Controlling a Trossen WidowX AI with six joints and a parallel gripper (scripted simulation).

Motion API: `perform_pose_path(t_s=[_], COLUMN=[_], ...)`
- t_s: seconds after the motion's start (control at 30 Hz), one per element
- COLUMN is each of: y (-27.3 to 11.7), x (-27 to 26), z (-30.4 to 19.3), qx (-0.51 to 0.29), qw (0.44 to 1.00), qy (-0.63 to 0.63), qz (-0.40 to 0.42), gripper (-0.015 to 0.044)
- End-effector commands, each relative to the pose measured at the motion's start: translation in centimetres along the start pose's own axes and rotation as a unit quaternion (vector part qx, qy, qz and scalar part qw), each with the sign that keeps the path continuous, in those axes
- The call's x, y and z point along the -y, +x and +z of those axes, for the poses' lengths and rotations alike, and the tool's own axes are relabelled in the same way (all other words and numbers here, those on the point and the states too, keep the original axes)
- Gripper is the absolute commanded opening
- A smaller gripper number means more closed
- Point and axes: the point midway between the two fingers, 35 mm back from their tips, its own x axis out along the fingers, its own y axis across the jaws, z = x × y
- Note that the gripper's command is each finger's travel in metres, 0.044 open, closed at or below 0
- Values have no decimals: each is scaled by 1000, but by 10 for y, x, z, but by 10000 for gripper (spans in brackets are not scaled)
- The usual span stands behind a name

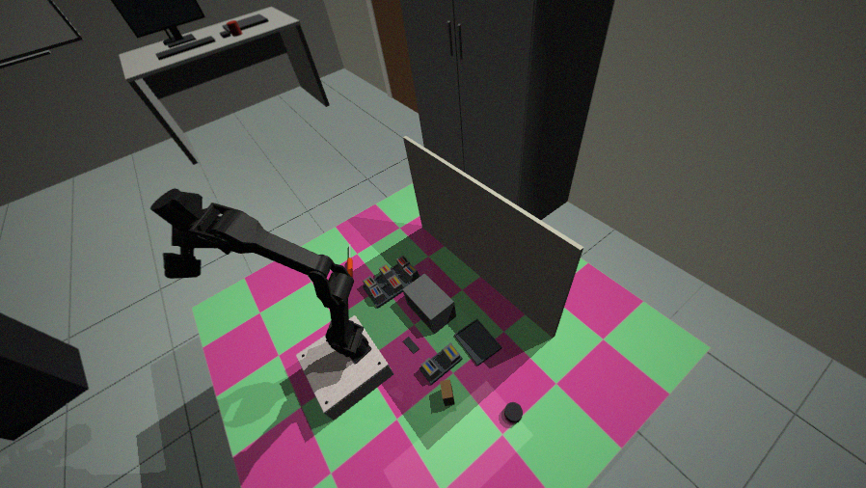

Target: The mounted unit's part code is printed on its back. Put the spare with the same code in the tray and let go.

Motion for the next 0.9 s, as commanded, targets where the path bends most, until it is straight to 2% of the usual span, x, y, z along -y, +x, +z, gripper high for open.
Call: perform_pose_path(t_s=[0.0,0.2,0.27,0.53,0.7,0.87], y=[0,1,10,34,23,0], x=[0,-1,-11,-72,-111,-133], z=[0,2,18,128,200,275], qx=[0,4,34,222,327,417], qw=[1000,1000,999,962,924,878], qy=[0,-3,-28,-153,-198,-234], qz=[0,2,13,40,32,-25], gripper=[426,440,440,440,440,440])
